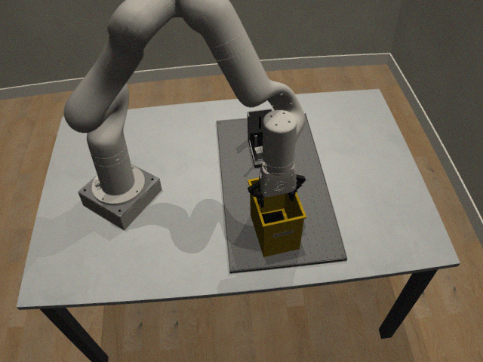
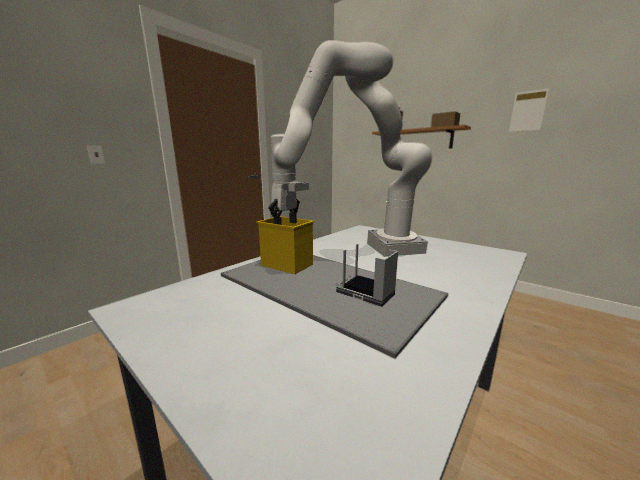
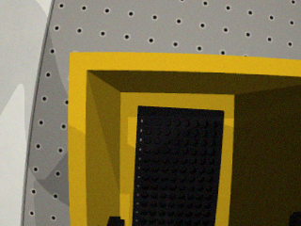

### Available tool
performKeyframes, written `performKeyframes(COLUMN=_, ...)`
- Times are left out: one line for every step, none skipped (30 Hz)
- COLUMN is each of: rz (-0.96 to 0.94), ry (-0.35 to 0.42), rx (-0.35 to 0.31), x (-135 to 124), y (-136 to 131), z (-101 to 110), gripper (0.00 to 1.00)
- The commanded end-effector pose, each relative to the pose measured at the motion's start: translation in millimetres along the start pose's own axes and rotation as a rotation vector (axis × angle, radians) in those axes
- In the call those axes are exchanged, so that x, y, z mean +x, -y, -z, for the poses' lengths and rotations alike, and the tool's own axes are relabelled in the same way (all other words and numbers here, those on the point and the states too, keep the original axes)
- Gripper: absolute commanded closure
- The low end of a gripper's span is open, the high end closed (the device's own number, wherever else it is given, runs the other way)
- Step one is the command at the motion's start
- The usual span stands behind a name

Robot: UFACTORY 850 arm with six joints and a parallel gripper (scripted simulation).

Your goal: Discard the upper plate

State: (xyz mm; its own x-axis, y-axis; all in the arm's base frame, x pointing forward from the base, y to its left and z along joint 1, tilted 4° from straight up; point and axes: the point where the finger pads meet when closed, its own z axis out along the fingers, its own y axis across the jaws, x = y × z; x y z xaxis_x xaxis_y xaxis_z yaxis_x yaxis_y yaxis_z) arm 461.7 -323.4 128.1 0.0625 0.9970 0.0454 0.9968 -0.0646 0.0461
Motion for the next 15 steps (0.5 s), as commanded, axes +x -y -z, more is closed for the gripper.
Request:
performKeyframes(rz=0.0, ry=0.001, rx=-0.002, x=-0.5, y=-0.8, z=0.9, gripper=0.0)
performKeyframes(rz=0.0, ry=0.001, rx=-0.002, x=-0.5, y=-0.8, z=0.9, gripper=0.0)
performKeyframes(rz=0.0, ry=0.001, rx=-0.002, x=-0.5, y=-0.8, z=0.9, gripper=0.0)
performKeyframes(rz=0.0, ry=0.001, rx=-0.002, x=-0.5, y=-0.8, z=0.9, gripper=0.0)
performKeyframes(rz=0.0, ry=0.001, rx=-0.002, x=-0.5, y=-0.8, z=0.9, gripper=0.0)
performKeyframes(rz=0.0, ry=0.001, rx=-0.002, x=-0.5, y=-0.8, z=0.9, gripper=0.0)
performKeyframes(rz=0.0, ry=0.001, rx=-0.002, x=-0.5, y=-0.8, z=0.9, gripper=0.0)
performKeyframes(rz=0.0, ry=0.001, rx=-0.002, x=-0.5, y=-0.8, z=0.9, gripper=0.0)
performKeyframes(rz=0.0, ry=0.001, rx=-0.002, x=-0.5, y=-0.8, z=0.9, gripper=0.0)
performKeyframes(rz=0.0, ry=0.001, rx=-0.002, x=-0.5, y=-0.8, z=0.9, gripper=0.0)
performKeyframes(rz=0.0, ry=0.001, rx=-0.002, x=-0.5, y=-0.8, z=0.9, gripper=0.0)
performKeyframes(rz=0.0, ry=0.001, rx=-0.002, x=-0.5, y=-0.7, z=3.5, gripper=0.0)
performKeyframes(rz=0.0, ry=0.001, rx=-0.002, x=-0.5, y=-0.7, z=6.1, gripper=0.0)
performKeyframes(rz=0.0, ry=0.001, rx=-0.002, x=-0.4, y=-0.7, z=8.9, gripper=0.0)
performKeyframes(rz=0.0, ry=0.001, rx=-0.002, x=-0.4, y=-0.7, z=11.5, gripper=0.0)
